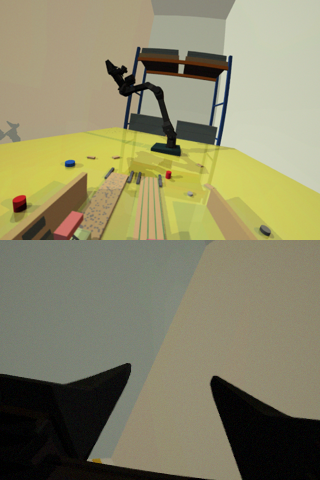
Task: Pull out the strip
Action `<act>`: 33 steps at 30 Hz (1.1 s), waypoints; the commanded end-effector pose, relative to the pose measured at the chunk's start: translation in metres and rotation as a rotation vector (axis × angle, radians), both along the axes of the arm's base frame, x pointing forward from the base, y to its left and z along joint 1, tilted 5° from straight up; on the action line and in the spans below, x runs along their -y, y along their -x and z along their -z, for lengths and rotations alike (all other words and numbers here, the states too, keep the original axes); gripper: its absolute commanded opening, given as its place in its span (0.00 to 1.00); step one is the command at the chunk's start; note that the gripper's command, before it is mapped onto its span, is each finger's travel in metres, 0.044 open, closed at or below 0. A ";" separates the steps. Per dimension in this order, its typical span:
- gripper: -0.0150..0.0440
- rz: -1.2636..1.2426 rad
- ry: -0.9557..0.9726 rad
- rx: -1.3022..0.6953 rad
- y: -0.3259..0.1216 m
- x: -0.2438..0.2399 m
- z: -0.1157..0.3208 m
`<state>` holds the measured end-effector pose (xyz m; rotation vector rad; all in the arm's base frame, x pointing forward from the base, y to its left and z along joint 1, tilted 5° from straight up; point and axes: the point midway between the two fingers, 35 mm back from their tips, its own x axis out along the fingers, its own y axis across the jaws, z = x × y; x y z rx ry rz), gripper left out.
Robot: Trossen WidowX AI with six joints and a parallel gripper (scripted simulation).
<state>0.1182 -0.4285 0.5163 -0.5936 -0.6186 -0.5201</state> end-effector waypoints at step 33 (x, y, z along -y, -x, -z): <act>0.93 -0.359 -0.864 -0.526 -0.285 -0.297 0.181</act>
